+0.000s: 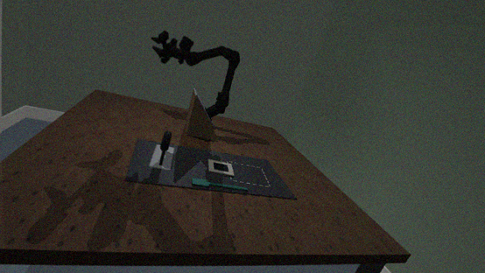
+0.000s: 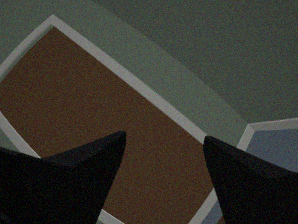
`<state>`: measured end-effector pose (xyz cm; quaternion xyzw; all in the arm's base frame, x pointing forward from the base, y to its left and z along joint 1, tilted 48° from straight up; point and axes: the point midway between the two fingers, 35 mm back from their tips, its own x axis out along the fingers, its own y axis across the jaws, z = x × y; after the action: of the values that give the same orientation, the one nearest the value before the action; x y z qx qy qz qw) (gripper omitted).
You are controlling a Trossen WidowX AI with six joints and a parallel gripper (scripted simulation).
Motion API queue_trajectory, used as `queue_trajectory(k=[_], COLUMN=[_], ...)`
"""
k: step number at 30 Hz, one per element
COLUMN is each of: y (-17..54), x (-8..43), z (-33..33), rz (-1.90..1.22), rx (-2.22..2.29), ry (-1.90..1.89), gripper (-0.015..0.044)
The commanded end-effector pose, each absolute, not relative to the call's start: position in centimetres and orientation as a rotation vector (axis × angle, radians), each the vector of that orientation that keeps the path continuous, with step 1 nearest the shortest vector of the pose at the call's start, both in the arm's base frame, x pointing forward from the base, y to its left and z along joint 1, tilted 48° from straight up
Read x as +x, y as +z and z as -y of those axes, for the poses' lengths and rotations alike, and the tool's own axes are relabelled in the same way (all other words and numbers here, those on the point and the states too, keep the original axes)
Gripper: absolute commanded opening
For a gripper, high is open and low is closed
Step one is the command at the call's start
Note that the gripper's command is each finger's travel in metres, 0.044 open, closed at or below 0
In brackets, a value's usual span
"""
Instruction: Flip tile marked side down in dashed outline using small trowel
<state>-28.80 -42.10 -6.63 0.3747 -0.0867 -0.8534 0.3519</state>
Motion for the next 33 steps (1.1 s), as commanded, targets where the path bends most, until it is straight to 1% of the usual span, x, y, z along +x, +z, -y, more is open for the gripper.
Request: queue_trajectory(k=[1,15,18,33], y=[-7.7,-11.2,-11.6,-14.3], x=[-25.3,-14.3,-12.5,0.0], z=[43.9,47.1,47.4,47.1], rz=[0.117,-0.253,-0.316,-0.702], rx=[0.998,1.039,1.039,0.987], ry=[-2.114,-1.812,-1.753,-1.325], gripper=[0.0270,0.0270,0.0270,0.0270])
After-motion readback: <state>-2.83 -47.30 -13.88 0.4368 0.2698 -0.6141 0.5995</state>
